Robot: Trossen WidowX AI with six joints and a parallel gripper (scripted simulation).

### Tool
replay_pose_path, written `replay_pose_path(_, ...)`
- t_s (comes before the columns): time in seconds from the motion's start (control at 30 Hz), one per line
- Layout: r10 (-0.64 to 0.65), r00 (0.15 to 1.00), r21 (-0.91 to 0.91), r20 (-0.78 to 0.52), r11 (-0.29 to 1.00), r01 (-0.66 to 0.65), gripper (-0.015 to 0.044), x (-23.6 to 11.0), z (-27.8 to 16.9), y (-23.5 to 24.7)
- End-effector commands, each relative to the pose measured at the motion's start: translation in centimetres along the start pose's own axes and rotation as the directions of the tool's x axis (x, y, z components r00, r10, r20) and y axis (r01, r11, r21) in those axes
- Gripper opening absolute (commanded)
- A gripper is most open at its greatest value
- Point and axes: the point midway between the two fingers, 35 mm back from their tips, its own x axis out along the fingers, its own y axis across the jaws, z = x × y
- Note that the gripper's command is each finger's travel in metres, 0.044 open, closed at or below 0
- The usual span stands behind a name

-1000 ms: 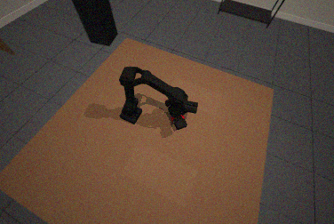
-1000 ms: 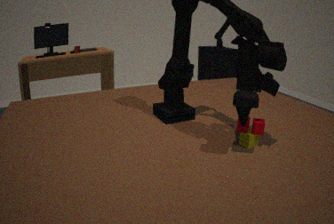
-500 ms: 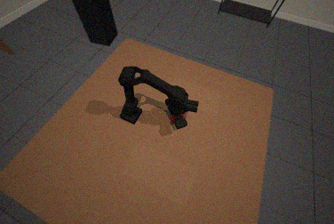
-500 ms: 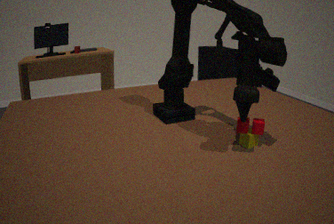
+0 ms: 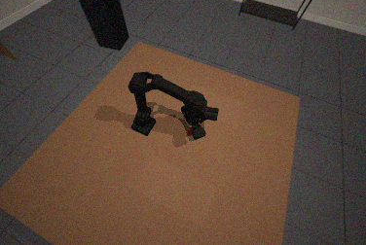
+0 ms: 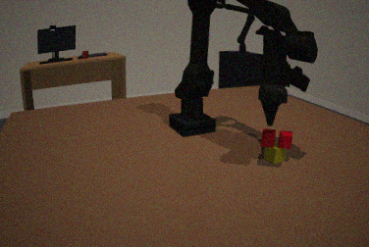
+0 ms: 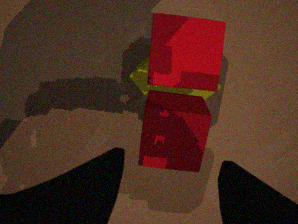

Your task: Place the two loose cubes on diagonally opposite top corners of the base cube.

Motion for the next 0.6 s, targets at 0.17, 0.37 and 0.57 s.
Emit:
replay_pose_path(0.17, -0.002, 1.0, -0.001, 0.004, 1.0, 0.002, 0.0205, -1.6, 0.0, 0.0)
replay_pose_path(0.37, -0.002, 1.0, -0.001, 0.004, 1.0, 0.002, 0.0205, -2.5, 0.0, 0.0)
replay_pose_path(0.57, -0.002, 1.0, -0.001, 0.004, 1.0, 0.002, 0.0205, -3.0, 0.0, 0.0)
